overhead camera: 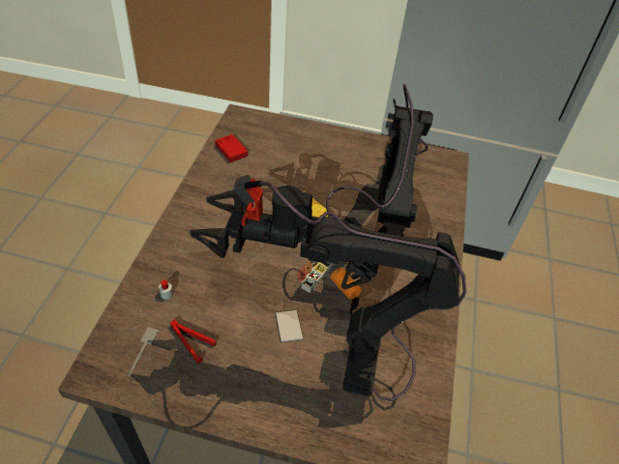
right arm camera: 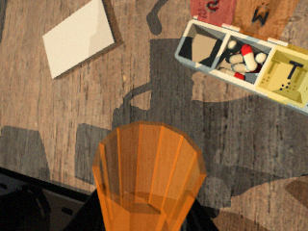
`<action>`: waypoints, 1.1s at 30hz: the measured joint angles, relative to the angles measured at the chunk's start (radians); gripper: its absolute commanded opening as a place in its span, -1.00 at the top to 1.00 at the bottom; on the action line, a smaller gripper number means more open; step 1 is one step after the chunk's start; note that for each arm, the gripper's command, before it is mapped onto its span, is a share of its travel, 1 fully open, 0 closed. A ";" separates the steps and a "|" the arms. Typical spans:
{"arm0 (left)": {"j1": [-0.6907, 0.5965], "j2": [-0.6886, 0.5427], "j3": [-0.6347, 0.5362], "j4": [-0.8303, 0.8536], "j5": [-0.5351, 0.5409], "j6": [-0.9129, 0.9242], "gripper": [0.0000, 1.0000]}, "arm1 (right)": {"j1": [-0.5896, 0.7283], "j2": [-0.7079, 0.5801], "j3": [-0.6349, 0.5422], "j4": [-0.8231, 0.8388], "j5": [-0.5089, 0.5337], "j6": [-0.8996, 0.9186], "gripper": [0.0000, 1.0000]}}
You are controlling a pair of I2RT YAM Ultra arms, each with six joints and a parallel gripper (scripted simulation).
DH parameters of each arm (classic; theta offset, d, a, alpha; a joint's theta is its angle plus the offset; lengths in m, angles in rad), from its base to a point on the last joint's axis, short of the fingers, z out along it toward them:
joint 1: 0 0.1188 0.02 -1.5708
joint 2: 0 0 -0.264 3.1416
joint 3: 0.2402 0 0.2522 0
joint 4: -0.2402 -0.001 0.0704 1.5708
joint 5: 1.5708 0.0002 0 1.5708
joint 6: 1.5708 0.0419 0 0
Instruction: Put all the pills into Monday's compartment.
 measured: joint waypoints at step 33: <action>-0.822 0.161 -0.058 -0.090 -0.005 -0.021 -1.00 | -1.271 -0.421 -0.392 0.116 -0.641 -1.052 0.28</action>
